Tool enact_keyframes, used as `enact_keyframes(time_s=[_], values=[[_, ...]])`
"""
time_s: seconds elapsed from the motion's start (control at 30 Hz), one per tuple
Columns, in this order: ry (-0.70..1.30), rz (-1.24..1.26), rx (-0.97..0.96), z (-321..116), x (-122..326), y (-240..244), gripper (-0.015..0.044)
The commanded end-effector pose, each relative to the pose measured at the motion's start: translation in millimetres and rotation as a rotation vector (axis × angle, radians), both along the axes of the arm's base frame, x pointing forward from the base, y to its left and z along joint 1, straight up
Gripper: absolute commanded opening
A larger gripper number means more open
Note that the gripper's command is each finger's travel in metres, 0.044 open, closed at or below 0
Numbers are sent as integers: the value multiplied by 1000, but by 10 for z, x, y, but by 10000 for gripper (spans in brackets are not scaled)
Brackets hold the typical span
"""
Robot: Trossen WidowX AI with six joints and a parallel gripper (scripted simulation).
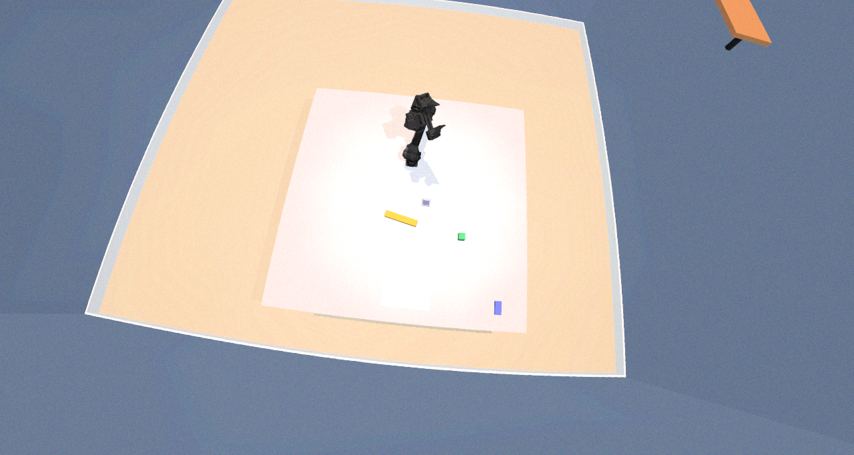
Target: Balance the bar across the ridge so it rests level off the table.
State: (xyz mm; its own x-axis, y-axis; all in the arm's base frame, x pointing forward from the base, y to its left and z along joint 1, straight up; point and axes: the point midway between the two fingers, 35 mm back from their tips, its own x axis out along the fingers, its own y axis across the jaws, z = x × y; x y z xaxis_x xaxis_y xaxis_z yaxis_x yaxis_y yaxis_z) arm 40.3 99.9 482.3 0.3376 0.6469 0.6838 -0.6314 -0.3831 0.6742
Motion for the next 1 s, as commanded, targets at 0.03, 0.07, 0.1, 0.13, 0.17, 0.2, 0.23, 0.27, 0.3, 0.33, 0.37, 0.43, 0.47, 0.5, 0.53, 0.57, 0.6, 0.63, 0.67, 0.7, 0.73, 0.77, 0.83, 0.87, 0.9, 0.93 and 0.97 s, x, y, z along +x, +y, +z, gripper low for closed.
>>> enact_keyframes(time_s=[0.03, 0.07, 0.1, 0.13, 0.17, 0.2, 0.23, 0.27, 0.3, 0.33, 0.37, 0.43, 0.47, 0.5, 0.53, 0.57, 0.6, 0.63, 0.67, 0.7, 0.73, 0.77, 0.83, 0.87, 0.9, 0.93, 0.97], values=[[0, -14, 0, 11, 33, -13, 347], [0, -33, 1, 25, 74, -29, 321], [0, -55, 1, 40, 124, -48, 315], [1, -76, 0, 54, 175, -67, 315], [2, -98, -1, 66, 226, -86, 315], [4, -120, -2, 77, 277, -106, 315], [6, -142, -4, 88, 329, -125, 315], [8, -163, -7, 97, 381, -144, 315], [10, -185, -10, 105, 433, -164, 315], [13, -207, -13, 111, 486, -183, 315], [15, -229, -17, 116, 539, -202, 315], [21, -273, -27, 123, 645, -241, 315], [24, -295, -33, 125, 698, -260, 315], [28, -317, -39, 126, 751, -280, 315], [32, -339, -46, 126, 804, -299, 315], [35, -361, -53, 124, 858, -318, 315], [39, -382, -61, 122, 911, -337, 315], [43, -404, -70, 118, 964, -356, 315], [48, -425, -79, 114, 1017, -375, 315], [52, -447, -88, 108, 1070, -394, 315], [57, -468, -99, 101, 1123, -413, 315], [62, -489, -109, 94, 1175, -431, 315], [72, -530, -133, 75, 1280, -468, 315], [77, -551, -145, 64, 1332, -487, 315], [83, -571, -158, 52, 1384, -505, 315], [88, -591, -172, 39, 1436, -523, 315], [94, -611, -186, 25, 1487, -541, 315]])
